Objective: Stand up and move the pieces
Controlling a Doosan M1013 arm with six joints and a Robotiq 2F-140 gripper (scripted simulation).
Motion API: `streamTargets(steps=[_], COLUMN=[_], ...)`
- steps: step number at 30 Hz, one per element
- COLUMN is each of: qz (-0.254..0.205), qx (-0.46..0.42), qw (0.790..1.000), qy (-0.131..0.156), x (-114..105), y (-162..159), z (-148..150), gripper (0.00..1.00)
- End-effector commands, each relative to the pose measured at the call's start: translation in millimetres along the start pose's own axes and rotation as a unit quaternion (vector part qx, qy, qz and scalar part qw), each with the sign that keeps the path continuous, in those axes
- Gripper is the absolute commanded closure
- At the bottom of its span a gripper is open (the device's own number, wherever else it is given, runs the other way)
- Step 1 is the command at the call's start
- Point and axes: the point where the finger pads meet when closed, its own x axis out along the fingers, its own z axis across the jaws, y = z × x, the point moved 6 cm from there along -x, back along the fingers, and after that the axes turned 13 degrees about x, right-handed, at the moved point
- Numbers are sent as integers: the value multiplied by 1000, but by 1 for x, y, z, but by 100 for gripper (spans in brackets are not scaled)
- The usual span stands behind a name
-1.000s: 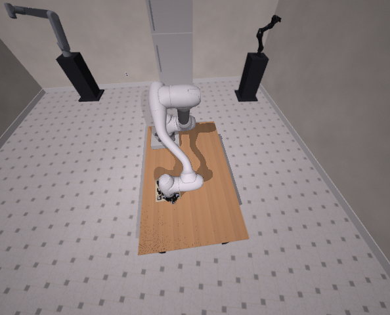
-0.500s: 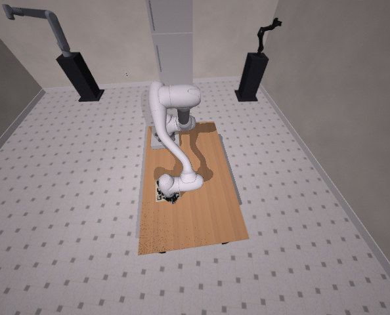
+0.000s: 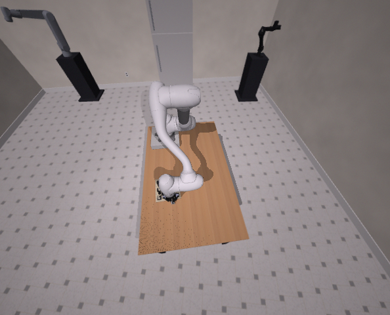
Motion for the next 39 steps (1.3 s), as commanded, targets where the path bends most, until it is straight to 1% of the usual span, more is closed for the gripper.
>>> streamTargets(steps=[1,2,3,5,6,8,9,11,12,14,15,29,34,36,39], qz=[0,0,0,0,0,0,0,0,0,0,0,0,0,0,0], qx=[0,0,0,0,0,0,0,0,0,0,0,0,0,0,0], qw=[1000,1000,1000,1000,1000,1000,1000,1000,1000,1000,1000,1000,1000,1000,1000], qy=[0,0,0,0,0,0,0,0,0,0,0,0,0,0,0], x=[0,0,0,0,0,0,0,0,0,0,0,-2,-14,-14,-27], y=[0,0,0,0,0,0,0,0,0,0,0,0,0,0,0], z=[0,0,0,0,0,0,0,0,0,0,0,0,0,0,0], gripper=[100,100,96,96,92,92,88,88,84,84,80,80,80,80,80])
